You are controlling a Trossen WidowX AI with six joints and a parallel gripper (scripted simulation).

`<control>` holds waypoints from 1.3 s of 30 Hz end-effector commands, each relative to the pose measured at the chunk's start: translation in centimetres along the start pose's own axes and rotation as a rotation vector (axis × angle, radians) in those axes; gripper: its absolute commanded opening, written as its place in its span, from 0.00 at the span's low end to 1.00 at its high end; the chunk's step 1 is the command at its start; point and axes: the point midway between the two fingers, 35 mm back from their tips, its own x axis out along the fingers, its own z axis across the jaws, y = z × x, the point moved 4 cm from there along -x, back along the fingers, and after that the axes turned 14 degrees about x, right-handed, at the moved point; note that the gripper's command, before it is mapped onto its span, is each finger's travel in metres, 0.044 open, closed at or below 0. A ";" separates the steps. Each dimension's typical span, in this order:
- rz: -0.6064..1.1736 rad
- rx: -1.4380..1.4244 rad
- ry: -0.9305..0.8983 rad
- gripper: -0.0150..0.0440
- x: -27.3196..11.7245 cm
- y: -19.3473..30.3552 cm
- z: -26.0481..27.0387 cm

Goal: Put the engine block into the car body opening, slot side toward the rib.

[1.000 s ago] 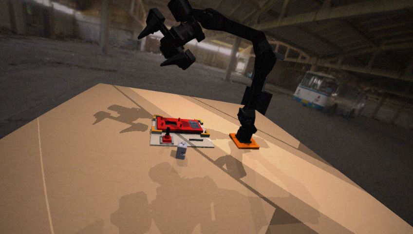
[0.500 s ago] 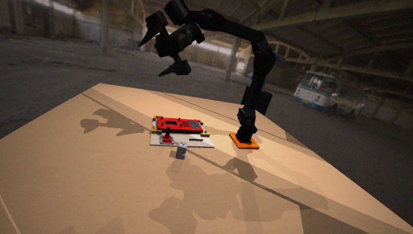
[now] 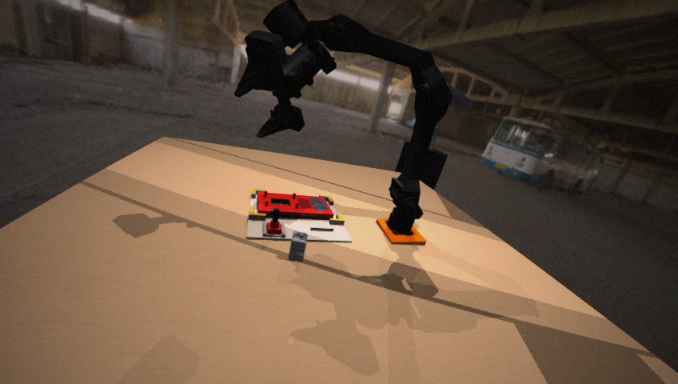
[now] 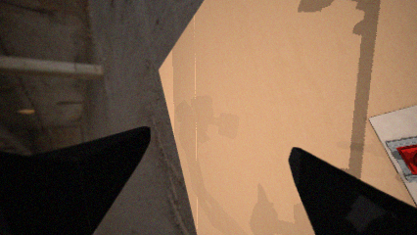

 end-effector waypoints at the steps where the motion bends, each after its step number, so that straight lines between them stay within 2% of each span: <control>1: 0.001 -0.114 0.032 1.00 0.5 0.2 -0.4; 20: 0.059 -0.683 0.158 1.00 2.3 1.8 -2.1; 39: 0.193 -1.262 0.260 1.00 3.7 3.4 -3.9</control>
